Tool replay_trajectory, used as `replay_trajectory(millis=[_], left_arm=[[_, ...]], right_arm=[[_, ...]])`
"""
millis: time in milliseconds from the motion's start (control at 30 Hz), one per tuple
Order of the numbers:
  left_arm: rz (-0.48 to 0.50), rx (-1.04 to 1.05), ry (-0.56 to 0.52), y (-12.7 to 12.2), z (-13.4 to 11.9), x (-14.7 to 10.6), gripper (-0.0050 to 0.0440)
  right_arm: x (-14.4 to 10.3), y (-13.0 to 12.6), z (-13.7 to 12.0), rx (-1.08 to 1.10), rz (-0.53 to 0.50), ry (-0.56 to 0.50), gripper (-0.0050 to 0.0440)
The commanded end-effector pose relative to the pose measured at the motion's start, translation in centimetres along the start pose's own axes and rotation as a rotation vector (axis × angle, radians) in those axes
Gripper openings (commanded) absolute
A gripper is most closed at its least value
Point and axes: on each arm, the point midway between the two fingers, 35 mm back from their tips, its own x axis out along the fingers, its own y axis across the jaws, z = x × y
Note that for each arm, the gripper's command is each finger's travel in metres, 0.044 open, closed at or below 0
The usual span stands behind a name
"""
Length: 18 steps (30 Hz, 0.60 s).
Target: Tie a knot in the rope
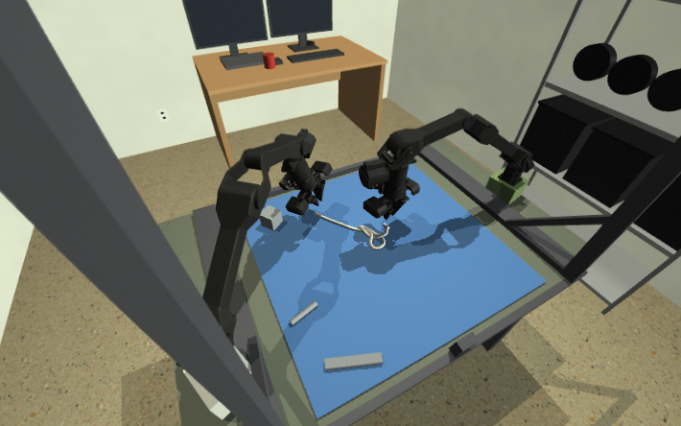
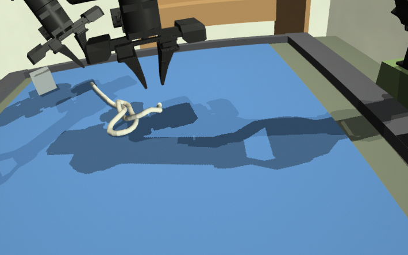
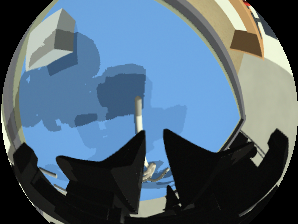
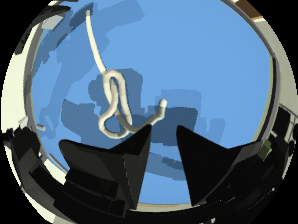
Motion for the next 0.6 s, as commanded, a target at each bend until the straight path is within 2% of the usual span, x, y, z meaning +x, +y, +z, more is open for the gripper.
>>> replay_trajectory(millis=[0, 567], left_arm=[[-0.026, 0.003, -0.001, -0.6, -0.1, -0.9, 0.0085], [-0.026, 0.003, -0.001, -0.1, 0.2, 0.9, 0.0085]], right_arm=[[-1.2, 0.4, 0.1, 0.003, 0.029, -0.014, 0.0125], [-1.2, 0.4, 0.1, 0.003, 0.029, -0.014, 0.0125]])
